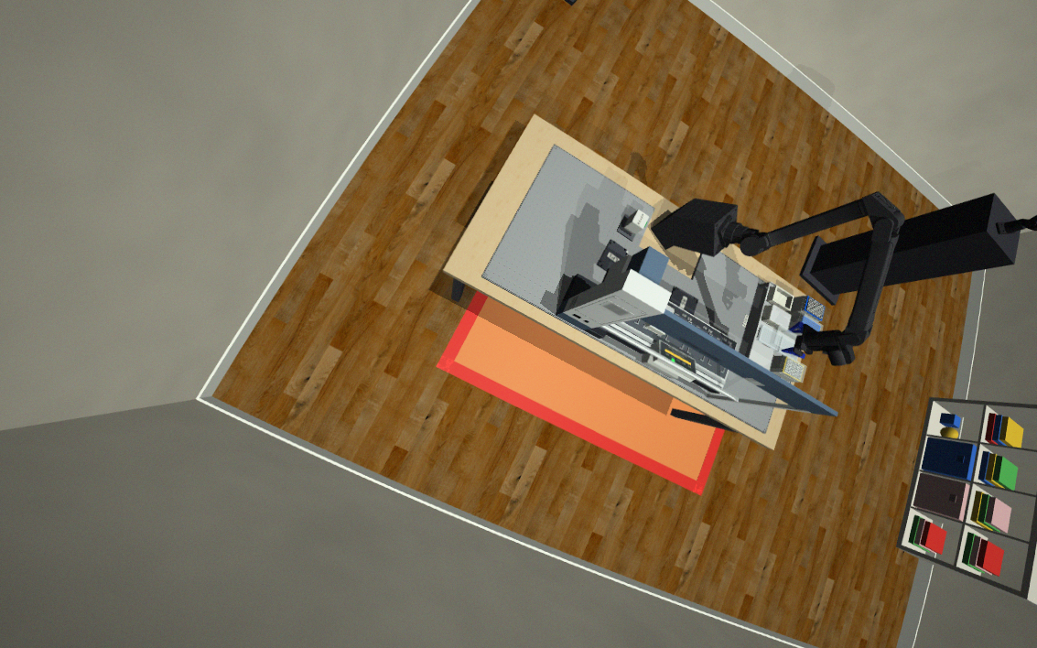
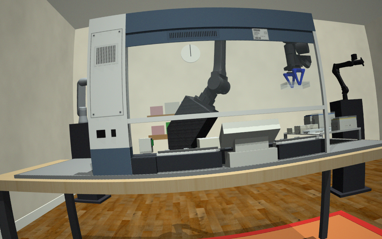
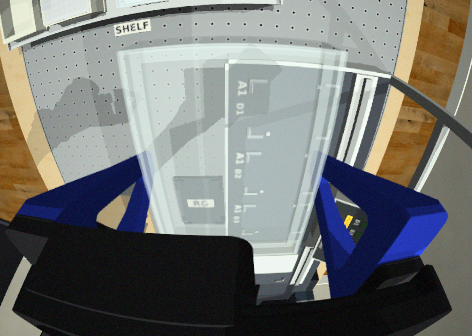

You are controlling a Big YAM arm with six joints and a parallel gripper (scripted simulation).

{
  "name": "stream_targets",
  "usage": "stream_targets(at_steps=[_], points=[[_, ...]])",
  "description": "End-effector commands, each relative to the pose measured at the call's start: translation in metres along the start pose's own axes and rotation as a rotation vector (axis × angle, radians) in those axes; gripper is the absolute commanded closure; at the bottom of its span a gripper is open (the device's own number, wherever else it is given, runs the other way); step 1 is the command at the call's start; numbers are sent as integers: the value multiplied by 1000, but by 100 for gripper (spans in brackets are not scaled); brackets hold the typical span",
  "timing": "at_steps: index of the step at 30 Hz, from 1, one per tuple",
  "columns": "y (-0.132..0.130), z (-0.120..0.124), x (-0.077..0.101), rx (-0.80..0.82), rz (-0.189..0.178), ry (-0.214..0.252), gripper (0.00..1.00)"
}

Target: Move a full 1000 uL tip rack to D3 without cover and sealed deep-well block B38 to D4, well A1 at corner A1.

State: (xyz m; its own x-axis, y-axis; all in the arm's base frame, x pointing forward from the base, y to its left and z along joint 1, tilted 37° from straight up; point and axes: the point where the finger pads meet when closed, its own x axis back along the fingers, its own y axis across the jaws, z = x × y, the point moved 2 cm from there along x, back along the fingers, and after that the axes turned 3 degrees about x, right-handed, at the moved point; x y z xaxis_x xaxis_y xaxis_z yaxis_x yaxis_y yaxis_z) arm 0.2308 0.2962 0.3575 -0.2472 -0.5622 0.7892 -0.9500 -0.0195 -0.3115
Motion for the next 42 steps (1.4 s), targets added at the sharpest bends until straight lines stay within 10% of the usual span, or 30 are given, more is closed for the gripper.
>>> stream_targets(at_steps=[1,38,42], points=[[2,0,0,38,-10,-2,100],[-15,-173,17,24,14,-39,100],[-10,-160,0,17,-8,2,100]])
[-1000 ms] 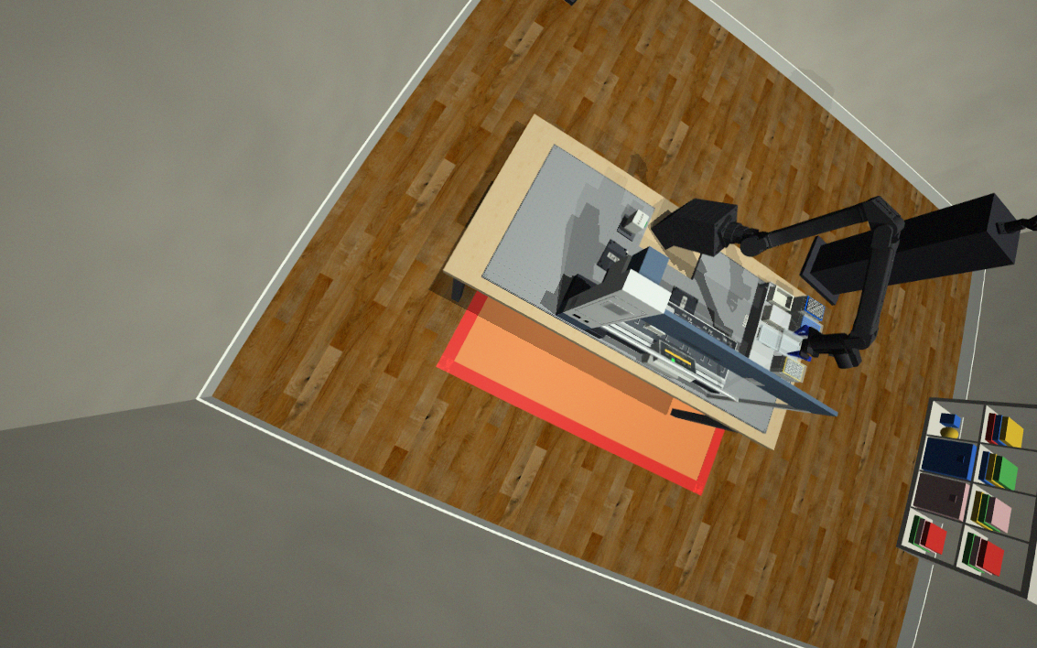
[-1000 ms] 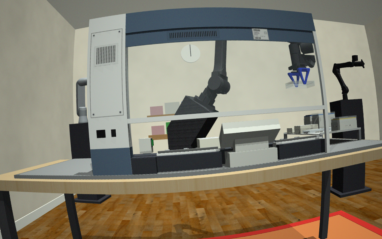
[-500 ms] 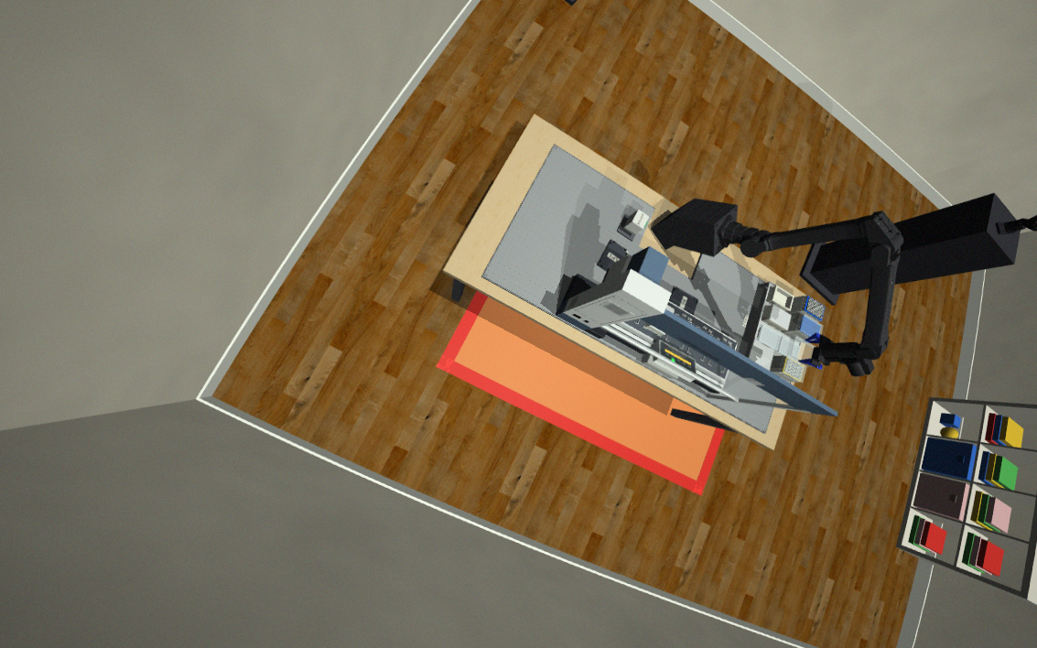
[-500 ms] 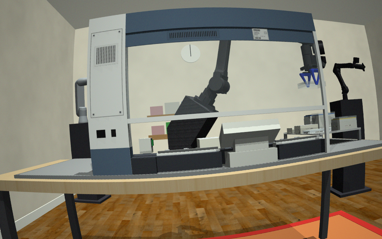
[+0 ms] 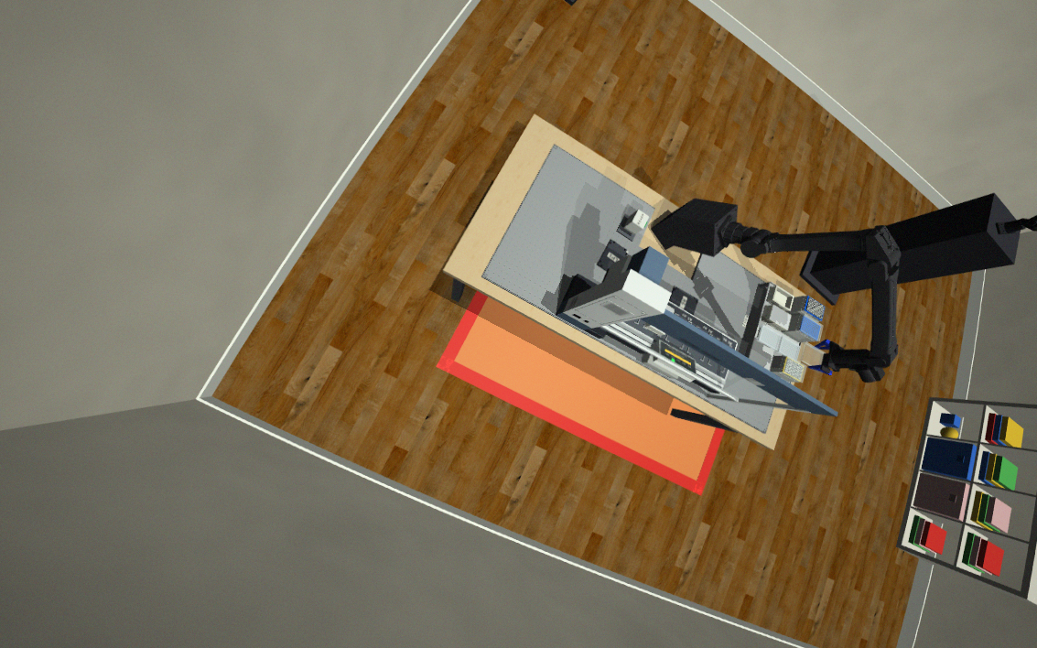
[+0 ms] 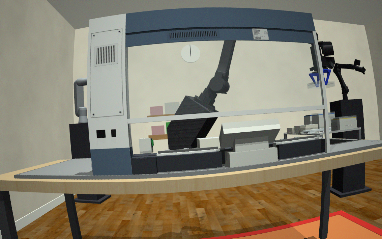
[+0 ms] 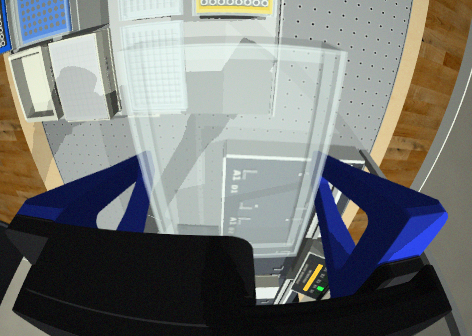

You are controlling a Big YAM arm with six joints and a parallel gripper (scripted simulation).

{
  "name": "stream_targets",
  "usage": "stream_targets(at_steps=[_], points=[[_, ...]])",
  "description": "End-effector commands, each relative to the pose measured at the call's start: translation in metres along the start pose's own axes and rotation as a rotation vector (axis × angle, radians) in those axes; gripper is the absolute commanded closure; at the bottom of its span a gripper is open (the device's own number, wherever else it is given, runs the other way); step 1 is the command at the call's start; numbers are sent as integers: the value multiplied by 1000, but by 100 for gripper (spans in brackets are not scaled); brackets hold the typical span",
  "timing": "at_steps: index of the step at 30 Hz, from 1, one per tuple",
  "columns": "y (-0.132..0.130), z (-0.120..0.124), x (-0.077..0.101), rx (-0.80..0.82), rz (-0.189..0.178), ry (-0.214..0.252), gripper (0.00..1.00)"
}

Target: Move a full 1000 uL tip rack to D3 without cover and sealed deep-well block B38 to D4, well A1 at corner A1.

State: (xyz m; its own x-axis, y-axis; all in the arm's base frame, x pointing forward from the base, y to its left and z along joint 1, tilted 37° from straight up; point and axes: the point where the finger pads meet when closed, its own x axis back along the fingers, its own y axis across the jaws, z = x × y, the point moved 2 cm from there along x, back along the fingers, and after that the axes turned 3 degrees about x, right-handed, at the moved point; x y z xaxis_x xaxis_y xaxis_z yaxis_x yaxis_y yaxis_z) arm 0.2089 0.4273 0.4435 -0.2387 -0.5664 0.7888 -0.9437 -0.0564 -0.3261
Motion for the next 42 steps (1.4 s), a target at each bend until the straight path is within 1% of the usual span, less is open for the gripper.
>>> stream_targets(at_steps=[1,2,3,4,21,22,23,25,26,27,31,32,33,38,39,40,41,42], points=[[-2,-2,0,-23,0,7,100],[-8,2,5,-34,21,-7,100],[-8,2,8,-34,23,-11,100],[-8,-9,19,-13,30,-36,100],[-9,-9,19,-13,30,-36,100],[-17,-11,16,-33,36,-31,100],[-9,-9,19,-13,30,-36,100],[-9,-9,19,-13,30,-36,100],[-18,-13,16,-32,37,-33,100],[-9,-9,19,-13,30,-36,100],[-9,-10,19,-13,30,-36,100],[-19,-14,17,-32,38,-35,100],[-9,-10,19,-13,30,-36,100],[-9,-10,19,-13,30,-36,100],[-18,-14,17,-31,37,-34,100],[-9,-10,19,-13,30,-36,100],[-18,-14,17,-31,35,-33,100],[-17,-14,16,-30,34,-32,100]])
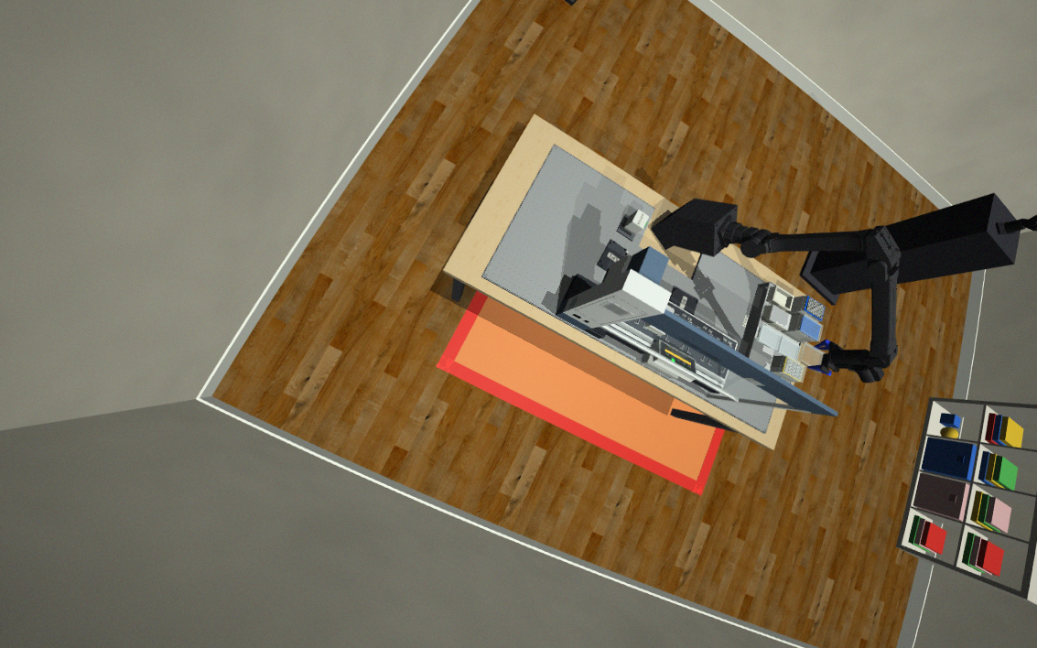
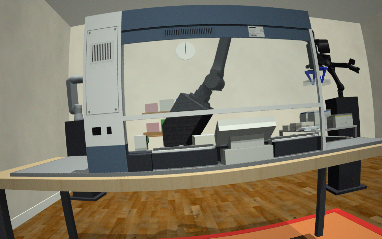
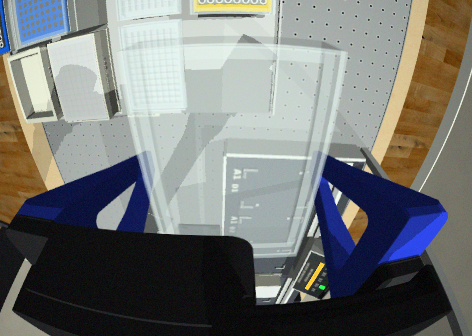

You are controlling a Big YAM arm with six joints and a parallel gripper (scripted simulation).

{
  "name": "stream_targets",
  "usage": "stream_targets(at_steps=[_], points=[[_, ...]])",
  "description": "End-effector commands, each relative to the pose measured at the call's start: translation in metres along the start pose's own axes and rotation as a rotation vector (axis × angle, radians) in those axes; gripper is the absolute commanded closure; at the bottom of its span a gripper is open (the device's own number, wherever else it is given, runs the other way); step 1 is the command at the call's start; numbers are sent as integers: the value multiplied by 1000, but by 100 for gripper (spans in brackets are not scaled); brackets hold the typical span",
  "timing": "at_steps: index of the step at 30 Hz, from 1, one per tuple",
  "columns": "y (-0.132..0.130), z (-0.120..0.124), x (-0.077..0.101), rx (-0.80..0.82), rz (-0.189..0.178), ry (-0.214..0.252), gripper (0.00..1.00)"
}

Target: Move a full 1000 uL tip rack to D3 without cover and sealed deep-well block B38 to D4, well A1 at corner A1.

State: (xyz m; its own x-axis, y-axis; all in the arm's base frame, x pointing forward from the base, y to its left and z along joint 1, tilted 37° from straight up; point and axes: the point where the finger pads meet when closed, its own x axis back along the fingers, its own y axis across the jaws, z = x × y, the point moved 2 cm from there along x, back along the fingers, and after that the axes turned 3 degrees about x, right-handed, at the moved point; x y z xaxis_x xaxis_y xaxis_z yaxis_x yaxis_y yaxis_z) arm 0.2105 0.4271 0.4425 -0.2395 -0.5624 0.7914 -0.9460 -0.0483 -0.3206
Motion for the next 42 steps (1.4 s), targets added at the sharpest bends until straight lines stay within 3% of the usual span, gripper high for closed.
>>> stream_targets(at_steps=[1,13,15,42], points=[[-14,-12,13,-20,28,-28,100],[-12,-10,12,-19,25,-25,100],[-6,-2,-6,-20,11,-6,100],[2,-5,-48,-7,4,-10,100]])
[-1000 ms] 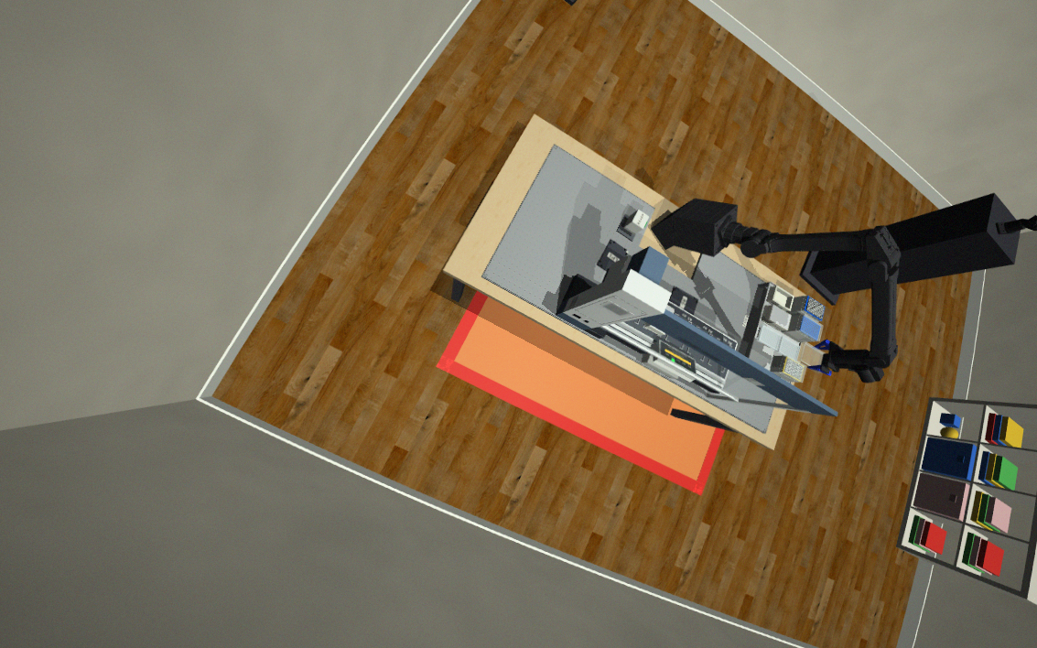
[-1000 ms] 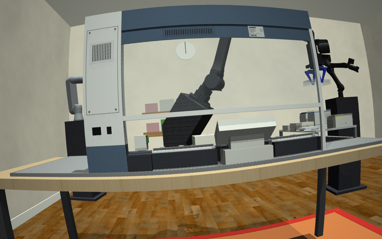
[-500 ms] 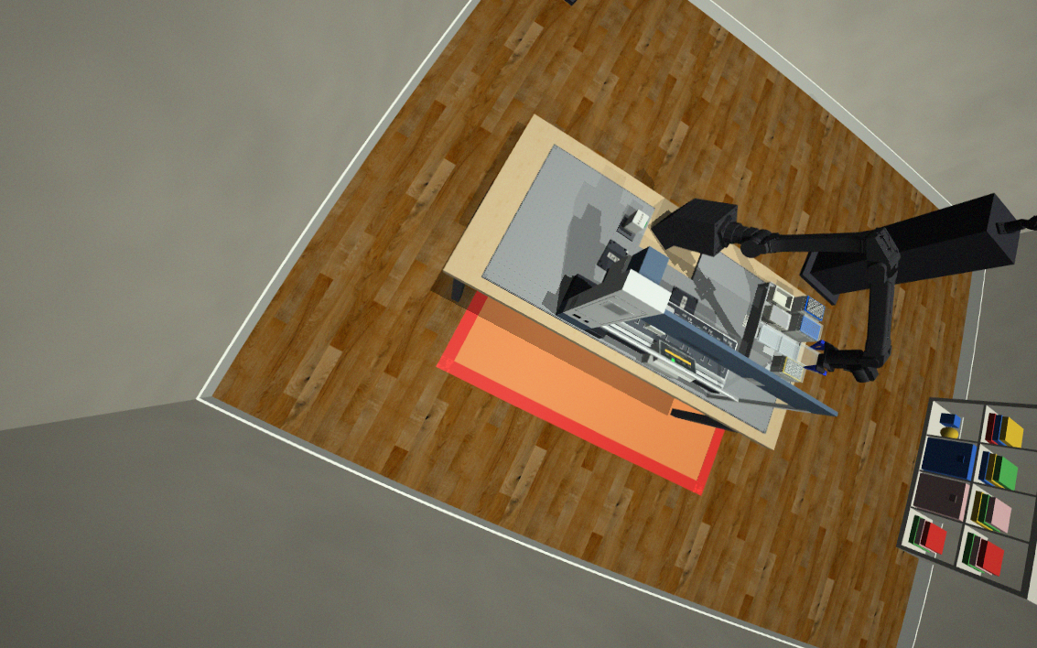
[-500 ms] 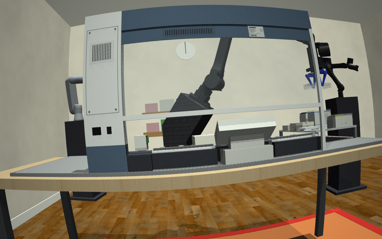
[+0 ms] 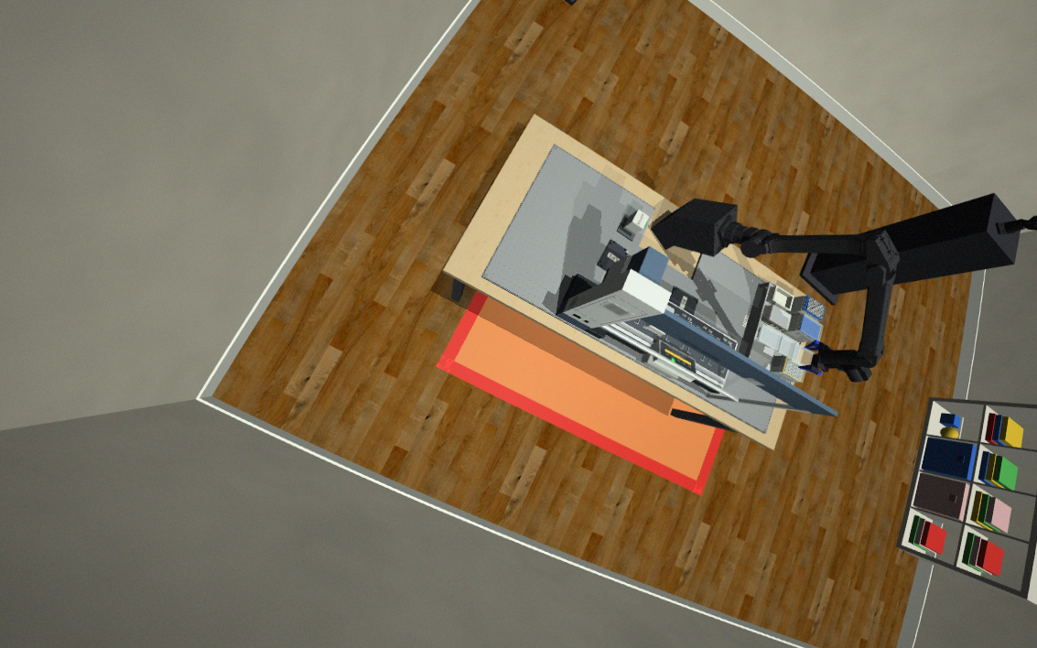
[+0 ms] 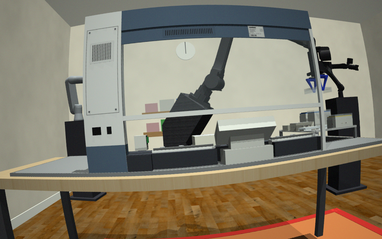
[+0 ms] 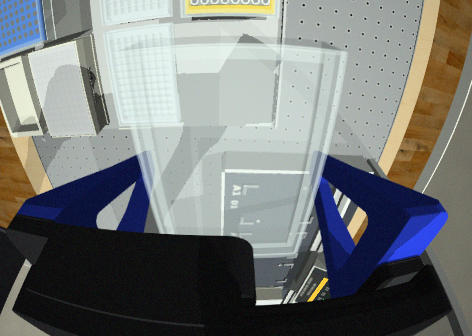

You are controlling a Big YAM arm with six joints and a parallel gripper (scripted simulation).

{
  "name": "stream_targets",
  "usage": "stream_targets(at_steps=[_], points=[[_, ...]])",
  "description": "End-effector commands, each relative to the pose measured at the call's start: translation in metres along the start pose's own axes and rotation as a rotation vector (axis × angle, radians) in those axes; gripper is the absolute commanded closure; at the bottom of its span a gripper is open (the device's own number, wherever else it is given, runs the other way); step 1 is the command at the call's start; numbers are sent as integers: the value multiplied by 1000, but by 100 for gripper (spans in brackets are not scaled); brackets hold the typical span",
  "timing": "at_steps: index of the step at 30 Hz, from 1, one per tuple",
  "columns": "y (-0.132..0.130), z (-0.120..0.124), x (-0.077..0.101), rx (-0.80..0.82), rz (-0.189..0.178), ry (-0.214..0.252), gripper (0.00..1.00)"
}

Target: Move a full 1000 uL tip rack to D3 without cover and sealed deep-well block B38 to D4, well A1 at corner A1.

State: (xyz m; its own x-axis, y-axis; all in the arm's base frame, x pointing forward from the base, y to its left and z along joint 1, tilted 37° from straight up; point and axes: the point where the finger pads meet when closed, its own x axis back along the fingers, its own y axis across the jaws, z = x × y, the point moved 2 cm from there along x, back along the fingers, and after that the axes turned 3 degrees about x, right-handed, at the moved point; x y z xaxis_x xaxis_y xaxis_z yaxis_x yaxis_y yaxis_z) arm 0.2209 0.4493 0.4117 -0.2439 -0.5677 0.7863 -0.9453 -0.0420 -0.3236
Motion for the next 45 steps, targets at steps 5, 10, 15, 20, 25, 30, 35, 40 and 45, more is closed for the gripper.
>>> stream_targets(at_steps=[5,10,15,20,25,30,35,40,45], points=[[3,-5,-14,-3,-3,-4,100],[3,-4,-22,-5,-2,-3,100],[4,-5,-31,-3,-3,-4,100],[3,-3,-36,-4,-3,0,100],[5,-5,-44,-3,-3,-4,100],[4,-4,-52,-5,-2,-3,100],[5,-4,-59,-3,-3,-3,100],[5,-4,-66,-4,-3,-3,100],[5,-4,-74,-4,-3,-3,100]])
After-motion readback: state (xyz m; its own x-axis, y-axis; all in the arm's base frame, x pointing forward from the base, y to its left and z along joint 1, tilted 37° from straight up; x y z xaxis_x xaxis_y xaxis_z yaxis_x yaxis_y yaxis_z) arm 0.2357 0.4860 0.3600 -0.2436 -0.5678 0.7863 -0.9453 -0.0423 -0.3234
